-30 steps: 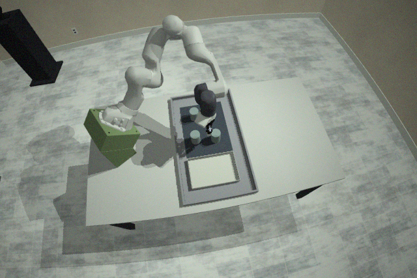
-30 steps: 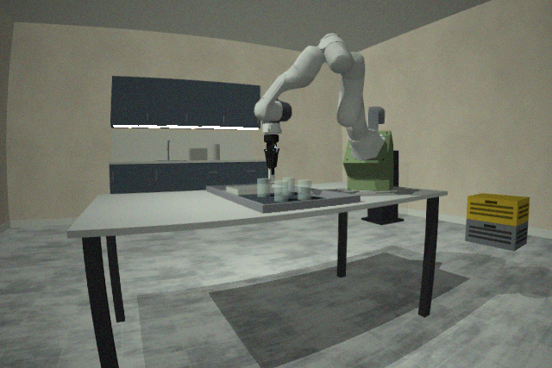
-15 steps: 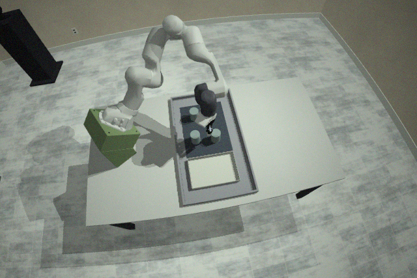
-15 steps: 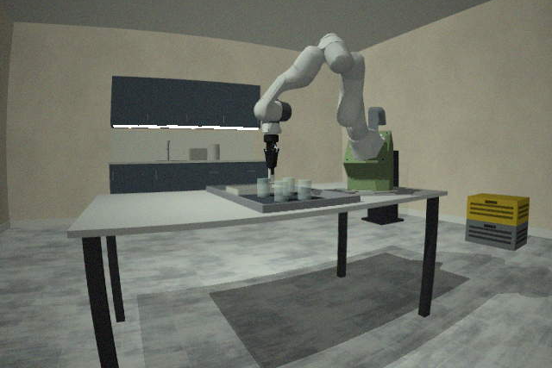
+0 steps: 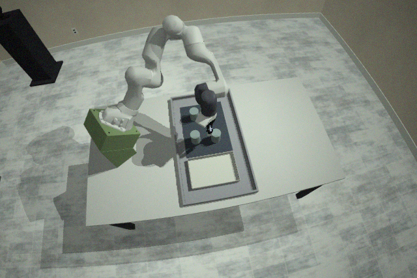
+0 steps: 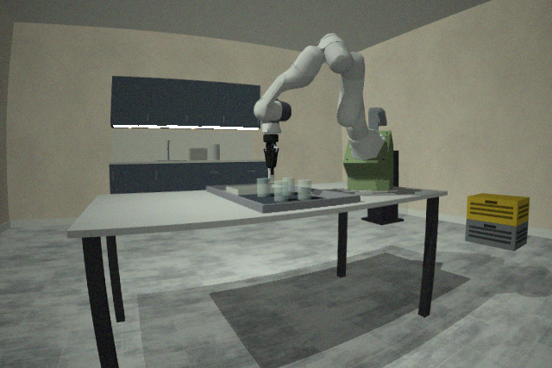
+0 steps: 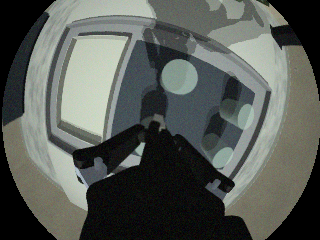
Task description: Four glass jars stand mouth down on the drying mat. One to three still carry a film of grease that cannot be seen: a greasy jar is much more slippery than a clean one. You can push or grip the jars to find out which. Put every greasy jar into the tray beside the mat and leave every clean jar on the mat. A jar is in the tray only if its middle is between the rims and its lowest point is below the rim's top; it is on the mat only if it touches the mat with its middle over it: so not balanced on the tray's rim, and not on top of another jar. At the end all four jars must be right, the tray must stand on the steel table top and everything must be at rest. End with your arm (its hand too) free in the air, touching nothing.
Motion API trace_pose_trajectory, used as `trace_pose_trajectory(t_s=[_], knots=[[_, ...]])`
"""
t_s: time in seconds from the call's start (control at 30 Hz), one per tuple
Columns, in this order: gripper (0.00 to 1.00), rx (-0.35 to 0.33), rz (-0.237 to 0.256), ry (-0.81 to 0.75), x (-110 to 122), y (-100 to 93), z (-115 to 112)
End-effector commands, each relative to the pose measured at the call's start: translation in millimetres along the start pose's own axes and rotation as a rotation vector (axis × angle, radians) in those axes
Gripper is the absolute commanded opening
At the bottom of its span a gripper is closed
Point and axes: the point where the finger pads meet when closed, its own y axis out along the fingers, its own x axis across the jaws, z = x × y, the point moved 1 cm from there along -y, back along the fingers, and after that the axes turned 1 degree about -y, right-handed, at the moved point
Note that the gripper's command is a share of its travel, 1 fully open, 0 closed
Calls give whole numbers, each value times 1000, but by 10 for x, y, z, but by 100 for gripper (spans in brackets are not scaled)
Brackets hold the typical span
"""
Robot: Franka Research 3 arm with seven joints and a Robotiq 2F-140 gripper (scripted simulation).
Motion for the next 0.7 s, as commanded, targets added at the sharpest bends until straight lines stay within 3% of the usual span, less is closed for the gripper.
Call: trace_pose_trajectory(t_s=[0.0, 0.67], knots=[[0, 0, 2, 3, -5, -7, -15], [0, 0, 2, 3, -6, -26, -39]])
